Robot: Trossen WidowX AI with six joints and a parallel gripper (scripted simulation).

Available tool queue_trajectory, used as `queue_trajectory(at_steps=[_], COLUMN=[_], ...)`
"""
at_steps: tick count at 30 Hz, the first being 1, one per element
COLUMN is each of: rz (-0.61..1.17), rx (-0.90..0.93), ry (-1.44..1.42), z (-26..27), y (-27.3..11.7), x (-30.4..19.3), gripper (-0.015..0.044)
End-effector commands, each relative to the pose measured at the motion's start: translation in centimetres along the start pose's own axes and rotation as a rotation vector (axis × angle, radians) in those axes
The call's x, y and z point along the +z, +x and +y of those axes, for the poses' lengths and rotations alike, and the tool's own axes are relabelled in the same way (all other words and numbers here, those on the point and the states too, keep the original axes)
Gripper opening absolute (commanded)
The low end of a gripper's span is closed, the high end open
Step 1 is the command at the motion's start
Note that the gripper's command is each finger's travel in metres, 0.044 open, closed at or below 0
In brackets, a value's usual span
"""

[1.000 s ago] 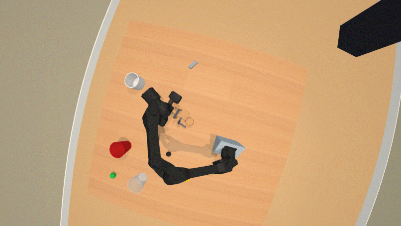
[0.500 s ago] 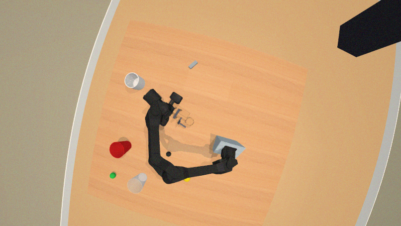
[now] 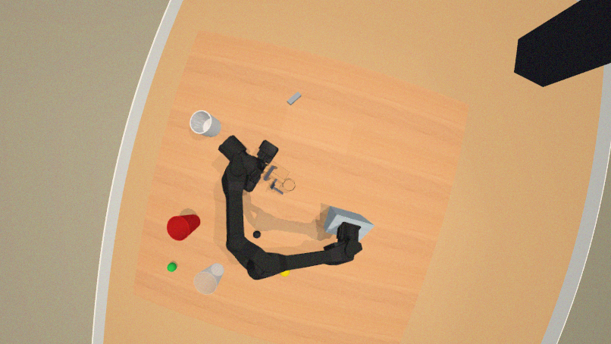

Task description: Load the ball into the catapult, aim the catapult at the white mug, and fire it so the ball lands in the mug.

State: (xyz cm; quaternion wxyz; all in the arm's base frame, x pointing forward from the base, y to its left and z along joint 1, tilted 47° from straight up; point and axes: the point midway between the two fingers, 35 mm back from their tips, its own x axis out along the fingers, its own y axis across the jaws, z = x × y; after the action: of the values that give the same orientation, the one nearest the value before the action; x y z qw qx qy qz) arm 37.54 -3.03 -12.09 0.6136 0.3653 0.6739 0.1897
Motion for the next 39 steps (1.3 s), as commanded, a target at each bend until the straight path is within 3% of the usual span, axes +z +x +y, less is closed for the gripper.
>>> queue_trajectory(at_steps=[1, 5, 9, 39], rz=[0.000, 0.000, -0.001, 0.003], rx=[-0.001, -0.001, -0.003, 0.001], ry=[-0.001, -0.001, 0.000, 0.009], z=[0.0, 0.0, -0.1, -0.1], y=[0.0, -0.3, -4.8, -0.9], x=[0.0, 0.0, 0.1, 0.1], gripper=[0.0131, 0.0085, 0.0000, 0.0000])
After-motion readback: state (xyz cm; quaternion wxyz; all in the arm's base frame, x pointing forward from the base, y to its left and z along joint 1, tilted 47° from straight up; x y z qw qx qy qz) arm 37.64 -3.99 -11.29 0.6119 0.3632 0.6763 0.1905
